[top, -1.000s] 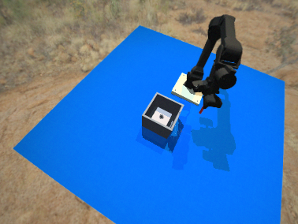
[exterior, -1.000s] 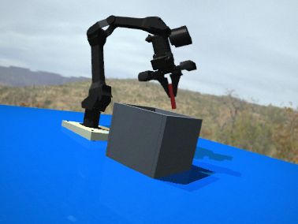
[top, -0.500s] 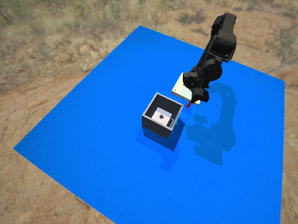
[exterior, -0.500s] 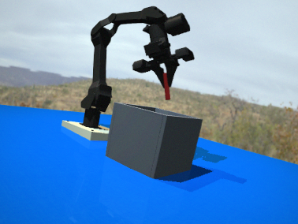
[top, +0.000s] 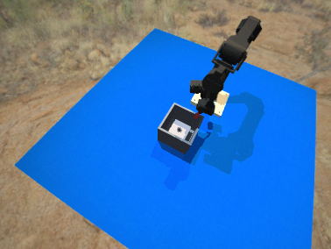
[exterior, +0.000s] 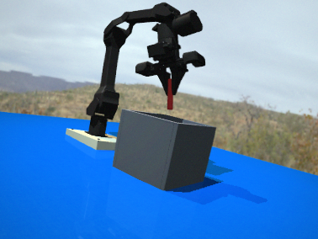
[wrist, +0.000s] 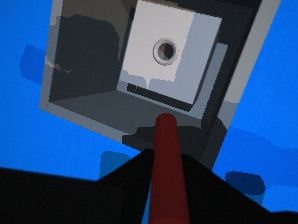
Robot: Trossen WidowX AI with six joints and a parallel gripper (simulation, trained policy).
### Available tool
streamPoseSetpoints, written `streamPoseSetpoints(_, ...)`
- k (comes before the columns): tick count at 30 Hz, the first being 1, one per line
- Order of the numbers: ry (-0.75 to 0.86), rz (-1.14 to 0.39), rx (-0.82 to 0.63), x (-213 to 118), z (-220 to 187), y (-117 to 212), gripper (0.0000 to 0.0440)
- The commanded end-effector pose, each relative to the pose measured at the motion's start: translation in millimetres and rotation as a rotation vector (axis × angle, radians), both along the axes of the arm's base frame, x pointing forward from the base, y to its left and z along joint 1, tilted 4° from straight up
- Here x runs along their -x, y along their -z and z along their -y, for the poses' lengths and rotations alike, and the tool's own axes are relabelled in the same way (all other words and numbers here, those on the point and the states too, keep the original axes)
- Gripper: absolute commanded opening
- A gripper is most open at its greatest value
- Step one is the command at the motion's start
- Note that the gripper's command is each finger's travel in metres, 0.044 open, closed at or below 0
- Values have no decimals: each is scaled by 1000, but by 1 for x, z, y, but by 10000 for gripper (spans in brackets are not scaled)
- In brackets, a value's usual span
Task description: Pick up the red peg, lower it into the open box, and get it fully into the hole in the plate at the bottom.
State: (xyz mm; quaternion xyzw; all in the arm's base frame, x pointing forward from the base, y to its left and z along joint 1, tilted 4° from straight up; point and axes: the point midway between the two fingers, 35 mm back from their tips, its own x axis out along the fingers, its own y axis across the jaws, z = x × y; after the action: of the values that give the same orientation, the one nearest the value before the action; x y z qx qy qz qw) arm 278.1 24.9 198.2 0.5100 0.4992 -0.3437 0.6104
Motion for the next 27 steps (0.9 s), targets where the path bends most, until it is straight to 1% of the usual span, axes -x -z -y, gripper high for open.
streamPoseSetpoints(1,2,-21,-1,-5,7,5,0)
streamPoseSetpoints(9,7,-59,-2,-17,23,18,0)
streamPoseSetpoints(15,8,-91,-6,-25,33,36,0)
streamPoseSetpoints(27,-21,-129,-45,-41,37,72,7)
